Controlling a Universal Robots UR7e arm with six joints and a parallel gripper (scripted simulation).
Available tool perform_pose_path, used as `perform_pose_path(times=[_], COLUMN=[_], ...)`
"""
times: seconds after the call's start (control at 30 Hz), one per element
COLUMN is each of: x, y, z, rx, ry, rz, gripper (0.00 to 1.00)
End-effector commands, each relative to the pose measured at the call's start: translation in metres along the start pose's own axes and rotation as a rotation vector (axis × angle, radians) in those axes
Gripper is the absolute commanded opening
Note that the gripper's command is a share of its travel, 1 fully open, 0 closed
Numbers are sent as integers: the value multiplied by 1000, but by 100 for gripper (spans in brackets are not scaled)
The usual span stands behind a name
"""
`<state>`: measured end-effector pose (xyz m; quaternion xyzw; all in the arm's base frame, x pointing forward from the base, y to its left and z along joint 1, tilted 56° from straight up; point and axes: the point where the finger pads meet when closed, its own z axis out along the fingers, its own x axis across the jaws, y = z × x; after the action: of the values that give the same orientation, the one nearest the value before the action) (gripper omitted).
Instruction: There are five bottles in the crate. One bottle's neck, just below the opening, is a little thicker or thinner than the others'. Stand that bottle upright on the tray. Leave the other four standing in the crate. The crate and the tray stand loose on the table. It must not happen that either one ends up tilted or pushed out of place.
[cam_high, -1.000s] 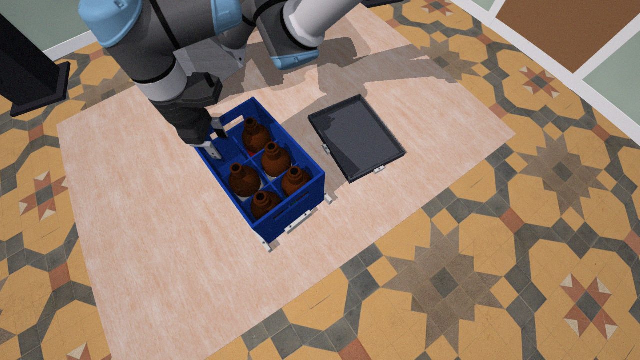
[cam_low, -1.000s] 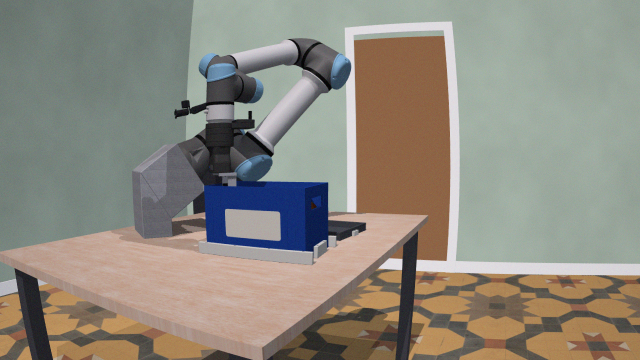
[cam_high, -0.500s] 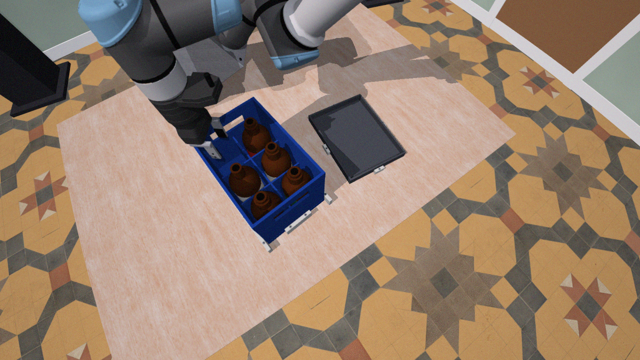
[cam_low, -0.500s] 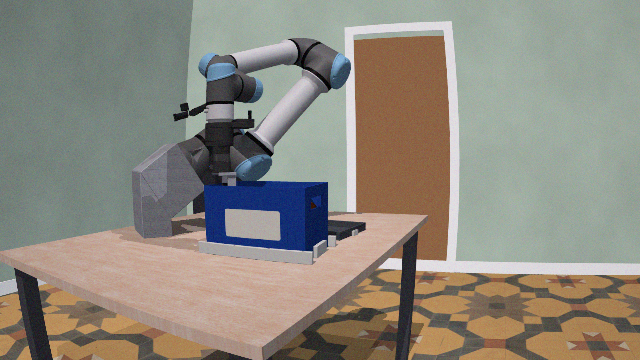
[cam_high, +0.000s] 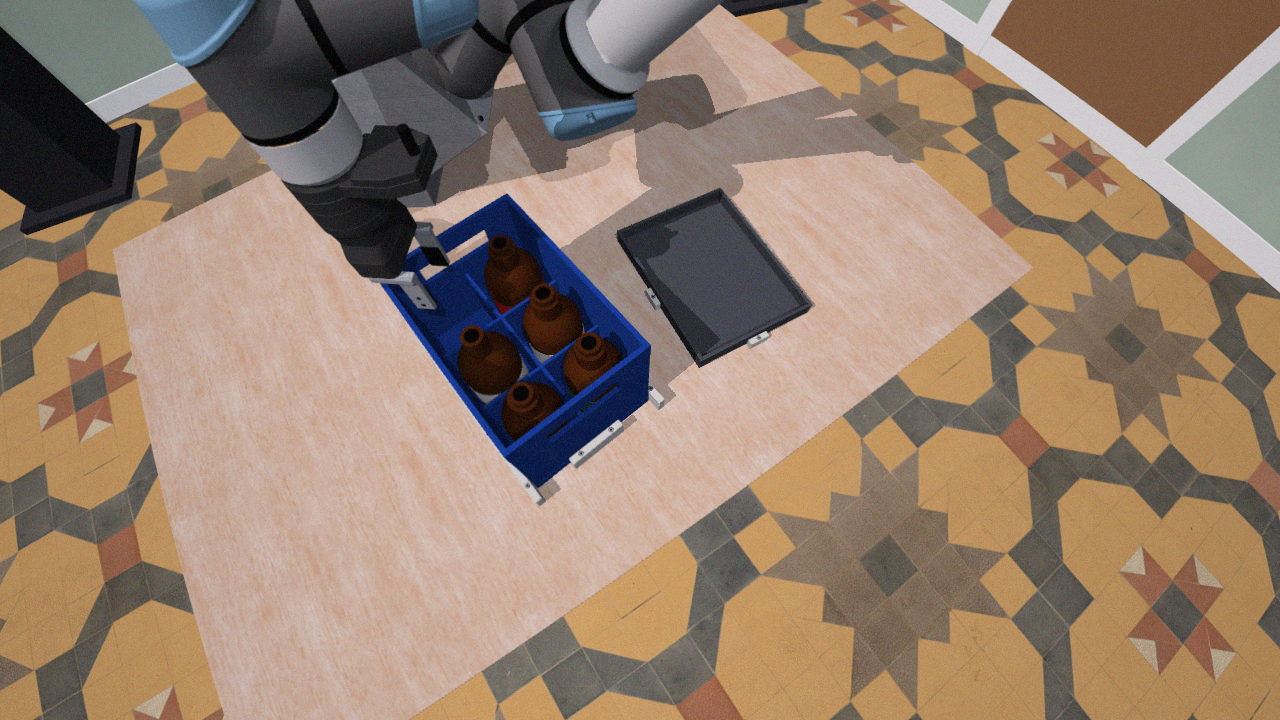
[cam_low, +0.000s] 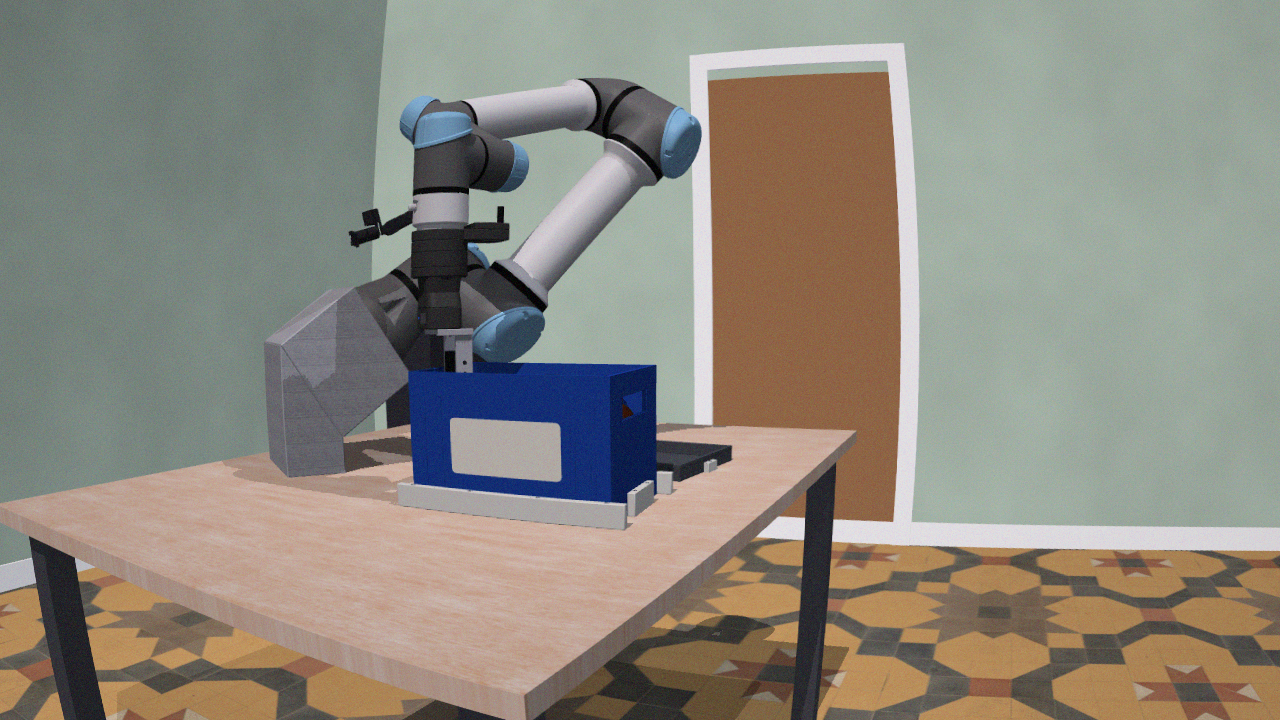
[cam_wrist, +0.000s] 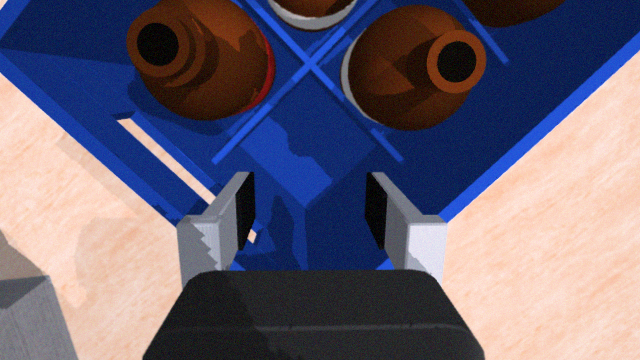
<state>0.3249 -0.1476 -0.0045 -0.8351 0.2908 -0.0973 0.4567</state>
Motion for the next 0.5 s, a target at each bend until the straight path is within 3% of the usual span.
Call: perform_pose_path(times=[0.0,0.47], x=[0,0], y=[0,0], z=[-14,-51], rx=[0,0], ry=[1,1], rz=[0,0], gripper=[100,100])
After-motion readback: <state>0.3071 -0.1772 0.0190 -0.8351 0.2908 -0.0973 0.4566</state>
